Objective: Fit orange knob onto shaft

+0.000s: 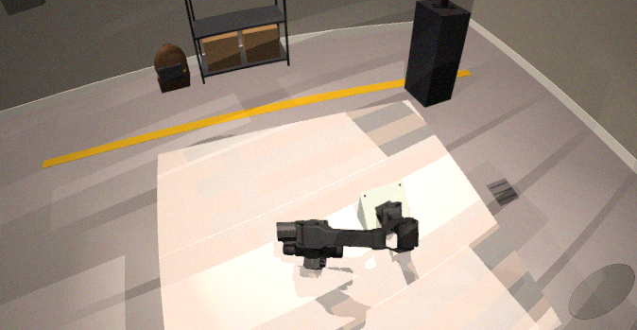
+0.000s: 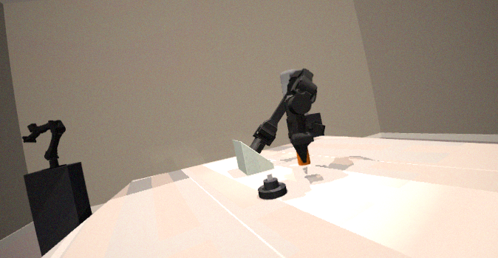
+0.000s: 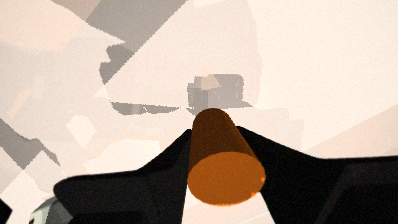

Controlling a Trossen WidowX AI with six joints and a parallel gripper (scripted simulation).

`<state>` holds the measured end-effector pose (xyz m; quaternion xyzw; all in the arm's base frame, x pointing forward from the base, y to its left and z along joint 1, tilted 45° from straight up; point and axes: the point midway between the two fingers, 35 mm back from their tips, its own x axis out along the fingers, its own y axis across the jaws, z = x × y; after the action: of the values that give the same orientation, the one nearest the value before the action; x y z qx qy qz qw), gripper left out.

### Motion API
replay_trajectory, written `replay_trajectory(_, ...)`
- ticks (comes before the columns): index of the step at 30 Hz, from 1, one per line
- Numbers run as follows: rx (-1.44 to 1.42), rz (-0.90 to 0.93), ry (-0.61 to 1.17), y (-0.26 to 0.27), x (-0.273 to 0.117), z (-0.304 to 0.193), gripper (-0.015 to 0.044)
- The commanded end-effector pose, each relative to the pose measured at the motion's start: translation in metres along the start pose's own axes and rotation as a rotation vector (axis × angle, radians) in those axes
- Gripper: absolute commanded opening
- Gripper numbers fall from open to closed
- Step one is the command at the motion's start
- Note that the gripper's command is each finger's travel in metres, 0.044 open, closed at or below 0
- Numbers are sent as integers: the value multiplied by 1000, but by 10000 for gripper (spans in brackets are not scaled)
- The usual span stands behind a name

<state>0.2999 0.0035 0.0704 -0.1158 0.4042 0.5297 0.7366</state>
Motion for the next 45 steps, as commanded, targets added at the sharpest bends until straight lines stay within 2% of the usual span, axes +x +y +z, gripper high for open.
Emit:
replay_trajectory(1, -3, -6, 4, -3, -13, -1, 0)
replay_trajectory(26, -4, 0, -4, -4, -91, -1, 0)
replay_trajectory(45, -3, -1, 1, -38, -76, -37, 0)
